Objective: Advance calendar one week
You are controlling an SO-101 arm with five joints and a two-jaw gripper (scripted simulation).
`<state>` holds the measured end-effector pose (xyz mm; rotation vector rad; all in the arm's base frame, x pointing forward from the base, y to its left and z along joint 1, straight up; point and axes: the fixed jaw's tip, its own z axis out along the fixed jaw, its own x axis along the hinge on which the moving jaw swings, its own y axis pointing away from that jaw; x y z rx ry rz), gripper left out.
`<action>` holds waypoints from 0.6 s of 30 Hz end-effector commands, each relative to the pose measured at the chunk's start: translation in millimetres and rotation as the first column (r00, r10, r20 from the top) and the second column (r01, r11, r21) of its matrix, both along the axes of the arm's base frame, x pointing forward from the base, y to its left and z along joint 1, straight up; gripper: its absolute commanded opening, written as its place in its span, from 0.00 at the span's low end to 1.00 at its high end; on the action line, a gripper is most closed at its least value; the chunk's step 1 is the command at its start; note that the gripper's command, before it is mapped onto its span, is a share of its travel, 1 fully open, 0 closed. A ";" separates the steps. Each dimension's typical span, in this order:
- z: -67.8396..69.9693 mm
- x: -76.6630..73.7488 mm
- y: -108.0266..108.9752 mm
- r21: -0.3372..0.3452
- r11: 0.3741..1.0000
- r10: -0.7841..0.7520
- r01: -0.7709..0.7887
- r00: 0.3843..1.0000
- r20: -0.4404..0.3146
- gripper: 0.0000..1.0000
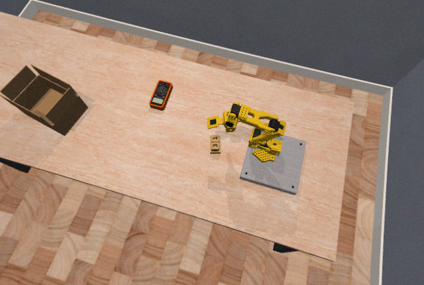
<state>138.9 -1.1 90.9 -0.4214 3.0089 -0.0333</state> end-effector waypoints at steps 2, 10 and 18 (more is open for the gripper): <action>1.3 -5.7 -1.2 0.015 0.989 -0.149 0.149 0.989 -0.004 0.36; 3.2 -7.3 -1.9 0.026 0.968 -0.251 0.251 0.968 0.003 0.36; 4.1 -7.0 -2.2 0.033 0.955 -0.295 0.294 0.955 0.012 0.36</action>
